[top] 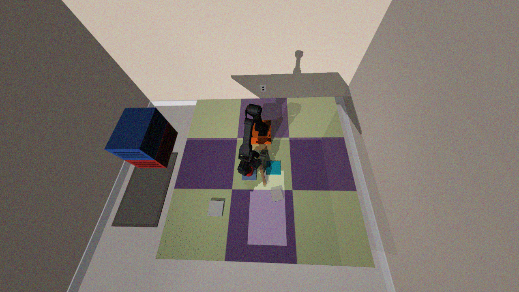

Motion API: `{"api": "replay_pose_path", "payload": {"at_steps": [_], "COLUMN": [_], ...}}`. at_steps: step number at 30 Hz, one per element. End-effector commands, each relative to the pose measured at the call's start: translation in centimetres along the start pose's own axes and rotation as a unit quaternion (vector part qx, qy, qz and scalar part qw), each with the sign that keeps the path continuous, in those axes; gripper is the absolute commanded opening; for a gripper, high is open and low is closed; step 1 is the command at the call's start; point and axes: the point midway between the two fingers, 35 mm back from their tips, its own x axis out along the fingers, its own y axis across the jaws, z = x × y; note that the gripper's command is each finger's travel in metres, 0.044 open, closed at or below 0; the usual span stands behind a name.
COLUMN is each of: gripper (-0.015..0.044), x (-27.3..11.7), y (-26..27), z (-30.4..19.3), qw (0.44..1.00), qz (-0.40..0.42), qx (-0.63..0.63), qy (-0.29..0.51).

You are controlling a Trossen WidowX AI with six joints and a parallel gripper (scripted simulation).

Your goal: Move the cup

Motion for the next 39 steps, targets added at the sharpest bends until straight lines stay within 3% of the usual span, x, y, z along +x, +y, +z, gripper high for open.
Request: {"api": "replay_pose_path", "payload": {"at_steps": [1,14,18,24,39], "gripper": [0.0148,0.0148,0.0043,0.0003,0.0000], "x": [0.9,1.9,1.7,1.7,-2.2], "y": [0.3,0.4,0.3,0.3,0.0], "z": [-0.1,-0.2,-0.1,-0.1,0.0], "qw": [1.000,1.000,1.000,1.000,1.000], "qz": [0.004,0.004,0.003,0.003,0.003], "qx": [-0.002,-0.002,0.000,0.000,-0.001], "qy": [0.003,0.003,0.001,0.001,0.002]}}
